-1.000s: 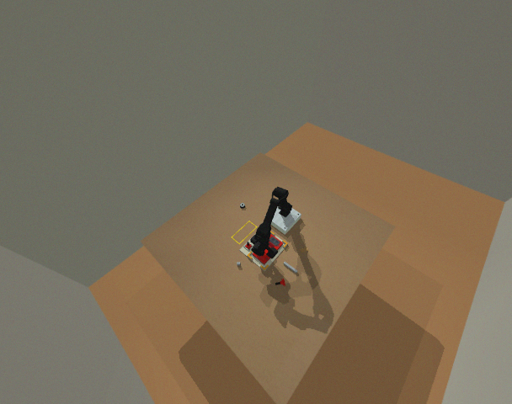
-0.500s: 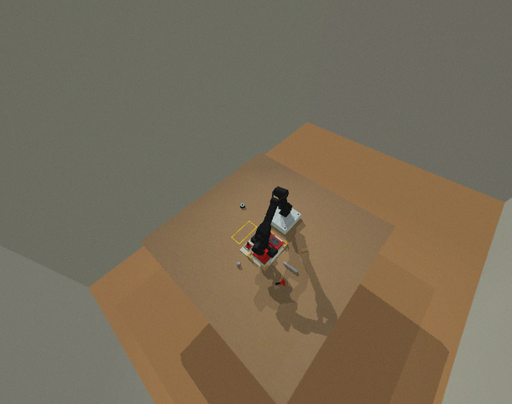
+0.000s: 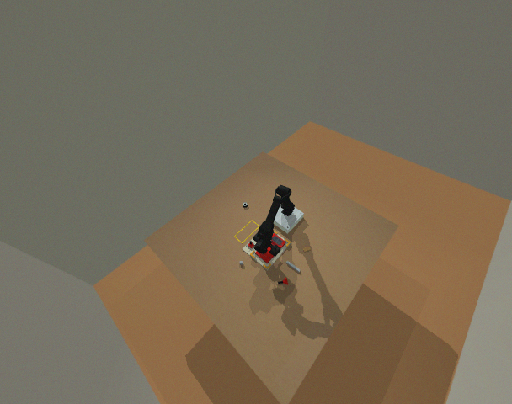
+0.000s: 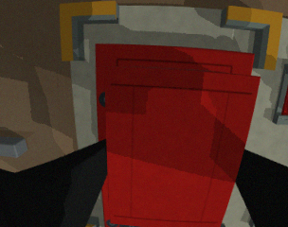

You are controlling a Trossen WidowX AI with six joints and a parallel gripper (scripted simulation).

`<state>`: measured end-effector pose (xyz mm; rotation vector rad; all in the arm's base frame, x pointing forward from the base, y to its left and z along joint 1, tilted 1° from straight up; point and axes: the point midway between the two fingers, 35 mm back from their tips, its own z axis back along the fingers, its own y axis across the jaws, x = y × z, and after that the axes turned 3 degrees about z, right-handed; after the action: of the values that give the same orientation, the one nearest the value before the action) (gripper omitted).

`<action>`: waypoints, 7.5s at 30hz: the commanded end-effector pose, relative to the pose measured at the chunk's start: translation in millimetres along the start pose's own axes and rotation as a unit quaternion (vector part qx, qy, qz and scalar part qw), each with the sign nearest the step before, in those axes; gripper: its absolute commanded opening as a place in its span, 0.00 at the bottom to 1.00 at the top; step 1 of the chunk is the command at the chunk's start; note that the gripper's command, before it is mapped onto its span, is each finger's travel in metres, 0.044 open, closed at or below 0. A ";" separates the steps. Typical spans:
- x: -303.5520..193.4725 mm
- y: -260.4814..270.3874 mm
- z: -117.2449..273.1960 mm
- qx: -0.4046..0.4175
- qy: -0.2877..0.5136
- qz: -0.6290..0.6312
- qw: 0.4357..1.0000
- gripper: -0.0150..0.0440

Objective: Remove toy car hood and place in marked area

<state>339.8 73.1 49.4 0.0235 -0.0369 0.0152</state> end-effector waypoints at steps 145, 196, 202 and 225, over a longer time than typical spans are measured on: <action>-42.1 -221.6 30.5 -0.011 -0.002 0.000 1.000 0.25; -42.8 -222.0 -1.3 -0.011 -0.002 0.000 1.000 0.25; -43.1 -222.0 -5.0 -0.011 -0.002 0.000 1.000 0.25; -44.5 -221.5 -18.2 -0.011 -0.002 0.000 1.000 0.25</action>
<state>301.1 -149.3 27.3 0.0000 -0.0443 0.0143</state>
